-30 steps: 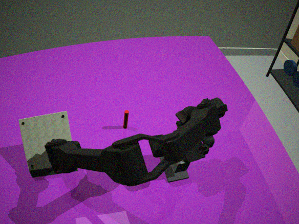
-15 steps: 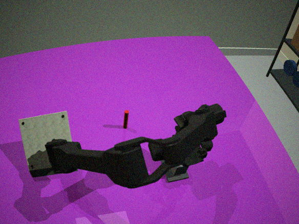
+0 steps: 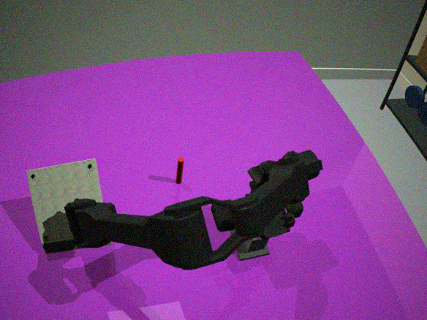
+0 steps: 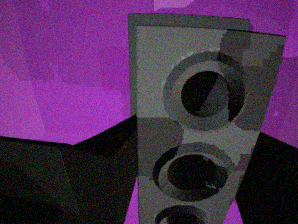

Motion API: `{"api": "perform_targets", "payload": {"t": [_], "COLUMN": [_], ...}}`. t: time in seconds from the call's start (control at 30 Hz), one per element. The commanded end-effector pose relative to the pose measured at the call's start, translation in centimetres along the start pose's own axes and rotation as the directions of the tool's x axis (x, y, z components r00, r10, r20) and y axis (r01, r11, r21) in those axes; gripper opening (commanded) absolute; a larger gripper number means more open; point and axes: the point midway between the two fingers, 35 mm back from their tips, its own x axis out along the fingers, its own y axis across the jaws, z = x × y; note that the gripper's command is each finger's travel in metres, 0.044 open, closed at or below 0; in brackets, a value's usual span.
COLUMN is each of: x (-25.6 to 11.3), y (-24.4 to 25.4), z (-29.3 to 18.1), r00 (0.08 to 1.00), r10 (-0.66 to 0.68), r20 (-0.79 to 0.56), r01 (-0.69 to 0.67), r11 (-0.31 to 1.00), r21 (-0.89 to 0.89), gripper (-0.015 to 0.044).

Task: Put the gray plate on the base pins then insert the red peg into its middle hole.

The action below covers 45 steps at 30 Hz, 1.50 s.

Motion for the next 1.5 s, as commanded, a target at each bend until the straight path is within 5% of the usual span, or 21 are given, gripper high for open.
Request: {"api": "perform_targets", "payload": {"t": [0.0, 0.37, 0.53, 0.8, 1.0, 1.47], "x": [-0.1, -0.1, -1.0, -11.4, -11.7, -11.6], "y": [0.0, 0.0, 0.2, 0.1, 0.4, -11.3], "z": [0.0, 0.0, -0.1, -0.1, -0.5, -18.5], "r00": [1.0, 1.0, 1.0, 1.0, 1.0, 1.0], "r10": [0.001, 0.001, 0.001, -0.002, -0.002, -0.005], "r20": [0.0, 0.0, -0.002, -0.001, -0.001, -0.01], "r01": [-0.001, -0.001, -0.001, 0.002, 0.002, 0.0], "r11": [1.0, 1.0, 1.0, 1.0, 1.0, 0.888], "r21": [0.002, 0.002, 0.002, -0.007, -0.013, -0.46], "gripper": [0.0157, 0.044, 0.044, 0.044, 0.044, 0.044]}}
